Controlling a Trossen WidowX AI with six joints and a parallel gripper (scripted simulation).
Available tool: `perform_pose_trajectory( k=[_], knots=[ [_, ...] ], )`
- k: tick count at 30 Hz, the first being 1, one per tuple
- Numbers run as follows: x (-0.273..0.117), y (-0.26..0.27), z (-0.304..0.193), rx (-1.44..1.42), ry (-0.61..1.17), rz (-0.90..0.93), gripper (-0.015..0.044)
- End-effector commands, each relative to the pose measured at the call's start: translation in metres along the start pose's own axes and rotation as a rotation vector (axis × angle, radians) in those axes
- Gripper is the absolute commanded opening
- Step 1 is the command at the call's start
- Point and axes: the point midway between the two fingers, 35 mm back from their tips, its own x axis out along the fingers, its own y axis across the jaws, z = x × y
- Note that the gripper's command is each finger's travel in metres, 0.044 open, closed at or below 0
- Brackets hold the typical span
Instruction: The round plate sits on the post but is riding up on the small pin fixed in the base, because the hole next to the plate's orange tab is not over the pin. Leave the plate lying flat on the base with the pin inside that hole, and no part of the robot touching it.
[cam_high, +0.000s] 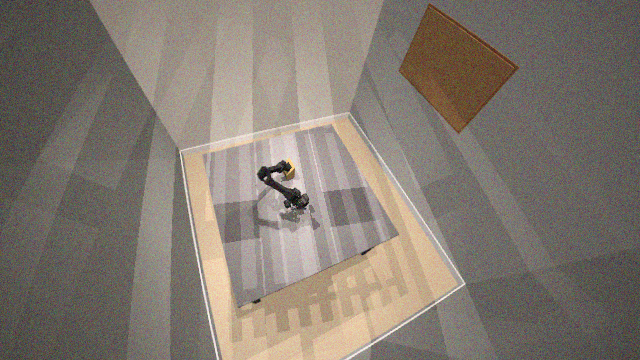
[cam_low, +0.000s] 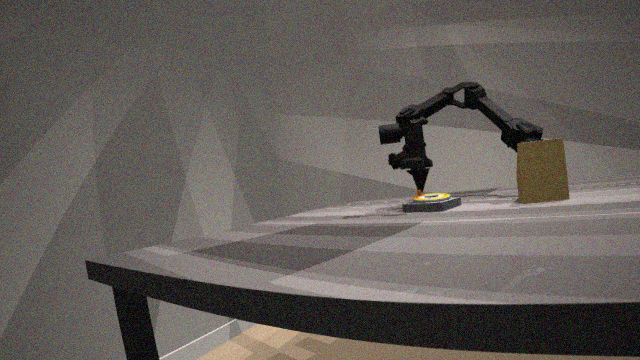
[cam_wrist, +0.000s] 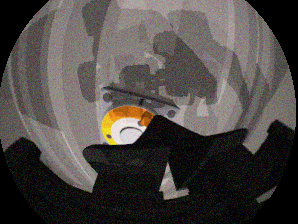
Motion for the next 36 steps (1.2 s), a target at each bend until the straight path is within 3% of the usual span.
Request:
perform_pose_trajectory(
  k=[1,19,29,36],
  knots=[
    [0.0,0.005,0.002,0.002,0.002,0.006,0.0],
    [0.0,0.012,0.008,0.002,0.002,0.006,0.0],
    [-0.047,0.011,0.006,0.002,0.002,0.008,0.0],
    [-0.039,0.012,0.007,-0.006,0.002,0.003,0.0]
  ],
)
